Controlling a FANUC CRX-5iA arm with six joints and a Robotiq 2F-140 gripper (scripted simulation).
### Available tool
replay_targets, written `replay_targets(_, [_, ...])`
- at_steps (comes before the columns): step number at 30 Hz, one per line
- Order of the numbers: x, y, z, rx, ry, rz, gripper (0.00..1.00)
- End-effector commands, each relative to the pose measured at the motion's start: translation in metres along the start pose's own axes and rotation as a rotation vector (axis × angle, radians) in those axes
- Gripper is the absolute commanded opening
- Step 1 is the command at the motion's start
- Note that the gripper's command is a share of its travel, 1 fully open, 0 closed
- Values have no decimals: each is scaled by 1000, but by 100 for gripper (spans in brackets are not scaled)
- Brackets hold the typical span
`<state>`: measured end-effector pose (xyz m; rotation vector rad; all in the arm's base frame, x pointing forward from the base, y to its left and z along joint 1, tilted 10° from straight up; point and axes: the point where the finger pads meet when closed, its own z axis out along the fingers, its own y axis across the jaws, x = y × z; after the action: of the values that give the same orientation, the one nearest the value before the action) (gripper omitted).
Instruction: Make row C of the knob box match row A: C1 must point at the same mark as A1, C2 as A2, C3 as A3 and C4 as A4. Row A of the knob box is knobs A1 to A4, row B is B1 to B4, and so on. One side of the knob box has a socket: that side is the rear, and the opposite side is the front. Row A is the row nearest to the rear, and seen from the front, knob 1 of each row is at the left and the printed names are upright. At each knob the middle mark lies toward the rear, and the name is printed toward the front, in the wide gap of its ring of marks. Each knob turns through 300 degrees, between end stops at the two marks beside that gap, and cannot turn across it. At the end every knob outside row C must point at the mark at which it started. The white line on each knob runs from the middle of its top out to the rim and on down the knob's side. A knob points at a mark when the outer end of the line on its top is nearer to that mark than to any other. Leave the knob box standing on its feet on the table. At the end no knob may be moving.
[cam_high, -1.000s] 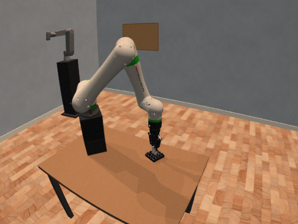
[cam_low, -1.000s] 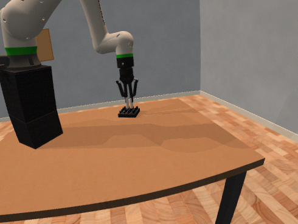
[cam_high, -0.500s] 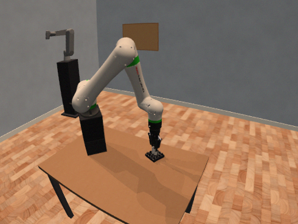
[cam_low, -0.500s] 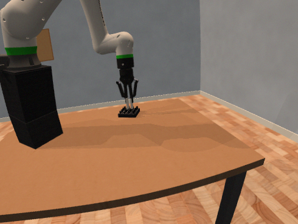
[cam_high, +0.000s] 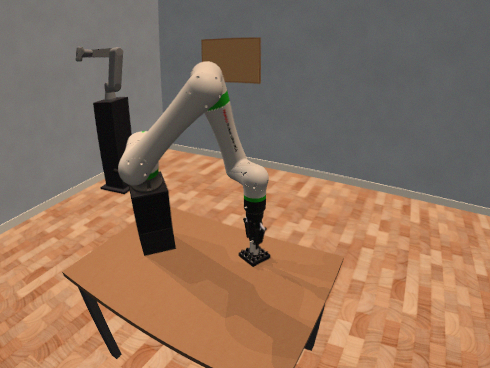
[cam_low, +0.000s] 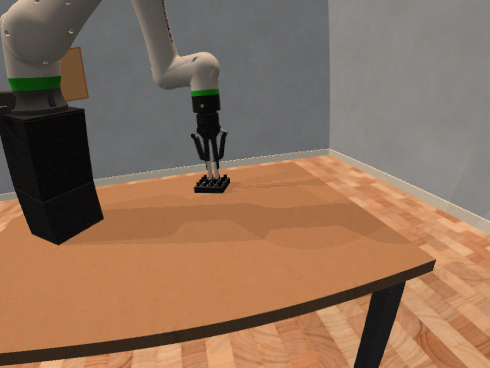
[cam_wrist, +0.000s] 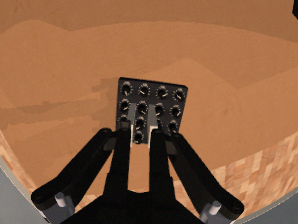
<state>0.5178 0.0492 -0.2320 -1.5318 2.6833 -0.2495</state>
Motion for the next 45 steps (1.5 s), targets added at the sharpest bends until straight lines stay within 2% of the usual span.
replay_targets(1, [0,0,0,0,0,0,12])
replay_targets(23, [0,0,1,0,0,0,12])
replay_targets(45, [0,0,14,0,0,0,12])
